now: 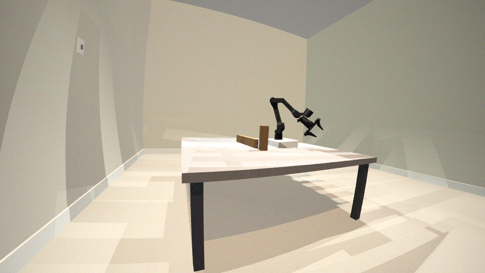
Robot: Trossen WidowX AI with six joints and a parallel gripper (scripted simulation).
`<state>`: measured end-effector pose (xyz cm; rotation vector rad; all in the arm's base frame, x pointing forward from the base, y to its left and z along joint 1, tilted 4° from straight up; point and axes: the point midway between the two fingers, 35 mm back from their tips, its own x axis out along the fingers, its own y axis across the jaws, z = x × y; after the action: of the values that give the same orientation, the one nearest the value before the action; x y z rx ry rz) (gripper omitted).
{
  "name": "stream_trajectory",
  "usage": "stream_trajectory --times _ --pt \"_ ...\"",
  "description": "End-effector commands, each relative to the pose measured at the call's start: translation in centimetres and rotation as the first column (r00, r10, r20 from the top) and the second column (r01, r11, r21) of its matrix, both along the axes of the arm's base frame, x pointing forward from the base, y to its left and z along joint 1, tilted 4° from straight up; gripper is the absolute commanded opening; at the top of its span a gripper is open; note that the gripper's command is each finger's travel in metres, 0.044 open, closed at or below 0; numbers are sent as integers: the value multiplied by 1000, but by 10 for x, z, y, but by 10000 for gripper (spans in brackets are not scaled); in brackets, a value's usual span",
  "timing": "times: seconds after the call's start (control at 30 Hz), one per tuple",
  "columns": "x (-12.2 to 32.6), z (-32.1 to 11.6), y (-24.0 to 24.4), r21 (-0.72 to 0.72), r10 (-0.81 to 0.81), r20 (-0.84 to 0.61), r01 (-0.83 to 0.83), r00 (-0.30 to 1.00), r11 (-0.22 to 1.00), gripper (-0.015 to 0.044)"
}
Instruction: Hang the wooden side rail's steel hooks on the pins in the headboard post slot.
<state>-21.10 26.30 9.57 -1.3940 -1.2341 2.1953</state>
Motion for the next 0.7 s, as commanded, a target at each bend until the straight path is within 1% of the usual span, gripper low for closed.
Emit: stream_trajectory --times 0.0,0.03,0.1,0.33,0.4,0.47,0.53,0.67 --pt "-1 2 0 0 0 0 0 1000 1000 426" --pt "-1 6 1 0 0 0 0 1000 1000 440" --pt "-4 19 4 0 0 0 0 1000 1000 440" --pt "-9 104 2 0 0 -1 0 1000 1000 440" --pt "-7 120 -2 0 0 -1 0 1000 1000 440" --pt "-7 123 -2 0 0 -1 0 1000 1000 440" --pt "-3 112 6 18 -4 10 4 1000 1000 440" --pt "44 106 26 71 -81 114 73 990 995 440"
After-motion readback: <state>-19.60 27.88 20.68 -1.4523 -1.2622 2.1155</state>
